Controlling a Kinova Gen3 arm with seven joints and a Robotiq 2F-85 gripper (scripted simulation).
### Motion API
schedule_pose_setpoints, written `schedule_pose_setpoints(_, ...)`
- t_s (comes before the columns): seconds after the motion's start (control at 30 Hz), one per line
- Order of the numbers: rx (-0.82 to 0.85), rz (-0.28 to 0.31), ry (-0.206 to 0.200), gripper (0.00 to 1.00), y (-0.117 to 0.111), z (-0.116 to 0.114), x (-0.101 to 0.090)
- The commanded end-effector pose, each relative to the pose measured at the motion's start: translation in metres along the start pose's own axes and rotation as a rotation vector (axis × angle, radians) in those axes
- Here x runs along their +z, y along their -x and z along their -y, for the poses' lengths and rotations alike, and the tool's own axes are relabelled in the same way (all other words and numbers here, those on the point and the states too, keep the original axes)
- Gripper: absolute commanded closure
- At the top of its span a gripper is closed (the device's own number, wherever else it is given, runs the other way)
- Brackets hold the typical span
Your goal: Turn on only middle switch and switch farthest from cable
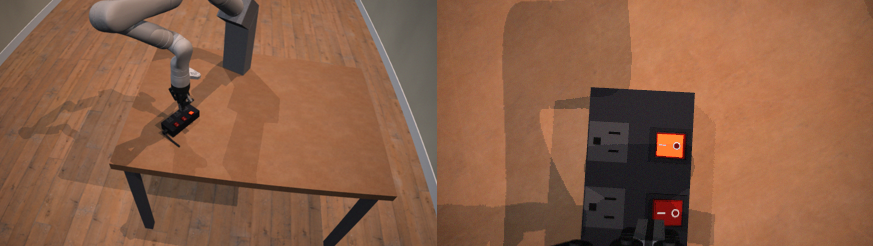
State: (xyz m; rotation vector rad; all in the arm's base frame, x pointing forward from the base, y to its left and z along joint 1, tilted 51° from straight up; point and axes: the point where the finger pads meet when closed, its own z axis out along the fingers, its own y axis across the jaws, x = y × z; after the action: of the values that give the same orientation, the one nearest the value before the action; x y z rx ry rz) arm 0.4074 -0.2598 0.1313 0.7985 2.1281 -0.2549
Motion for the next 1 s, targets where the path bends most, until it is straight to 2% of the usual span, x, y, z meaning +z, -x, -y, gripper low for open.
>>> schedule_pose_setpoints(0.0,0.004,0.004,0.003,1.0,0.0,-0.001,-0.001)
schedule_pose_setpoints(0.43,0.006,0.007,0.003,1.0,0.002,-0.001,0.004)
schedule_pose_setpoints(0.97,0.006,0.008,0.003,1.0,0.001,-0.001,0.019)
